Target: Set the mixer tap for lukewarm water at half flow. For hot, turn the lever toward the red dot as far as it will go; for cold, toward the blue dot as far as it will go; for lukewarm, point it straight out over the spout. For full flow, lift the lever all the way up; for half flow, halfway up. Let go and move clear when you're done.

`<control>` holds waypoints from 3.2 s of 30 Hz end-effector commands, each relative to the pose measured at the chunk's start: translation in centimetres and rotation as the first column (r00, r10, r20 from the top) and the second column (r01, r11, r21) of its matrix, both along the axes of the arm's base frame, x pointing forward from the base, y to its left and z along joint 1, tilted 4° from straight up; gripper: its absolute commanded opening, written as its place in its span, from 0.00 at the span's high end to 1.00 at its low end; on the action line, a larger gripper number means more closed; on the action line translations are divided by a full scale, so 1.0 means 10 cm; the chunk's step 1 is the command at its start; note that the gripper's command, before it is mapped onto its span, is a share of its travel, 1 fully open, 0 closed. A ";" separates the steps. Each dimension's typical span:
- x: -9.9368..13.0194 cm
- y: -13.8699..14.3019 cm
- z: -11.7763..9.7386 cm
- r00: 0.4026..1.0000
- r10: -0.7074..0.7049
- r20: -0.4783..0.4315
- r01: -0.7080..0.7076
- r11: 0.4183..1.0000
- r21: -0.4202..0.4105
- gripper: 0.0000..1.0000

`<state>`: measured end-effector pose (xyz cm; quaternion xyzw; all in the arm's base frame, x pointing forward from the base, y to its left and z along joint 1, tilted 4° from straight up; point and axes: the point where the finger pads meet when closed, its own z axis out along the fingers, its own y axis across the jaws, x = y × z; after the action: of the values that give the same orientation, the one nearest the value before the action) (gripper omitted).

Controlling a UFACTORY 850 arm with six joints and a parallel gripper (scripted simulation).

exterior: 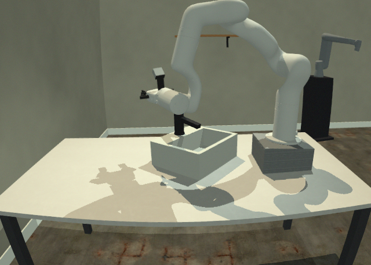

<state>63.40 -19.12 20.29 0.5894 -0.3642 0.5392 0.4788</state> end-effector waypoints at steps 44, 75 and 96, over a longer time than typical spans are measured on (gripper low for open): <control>-0.82 0.53 0.11 0.976 -0.057 -0.209 0.198 0.629 0.752 0.00; -1.42 0.92 0.18 0.938 0.023 -0.345 0.344 0.035 0.938 0.00; -1.44 0.95 0.19 0.937 0.032 -0.348 0.348 -0.005 0.937 1.00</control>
<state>48.89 -9.63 22.14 0.7745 -0.6316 -0.0172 0.0308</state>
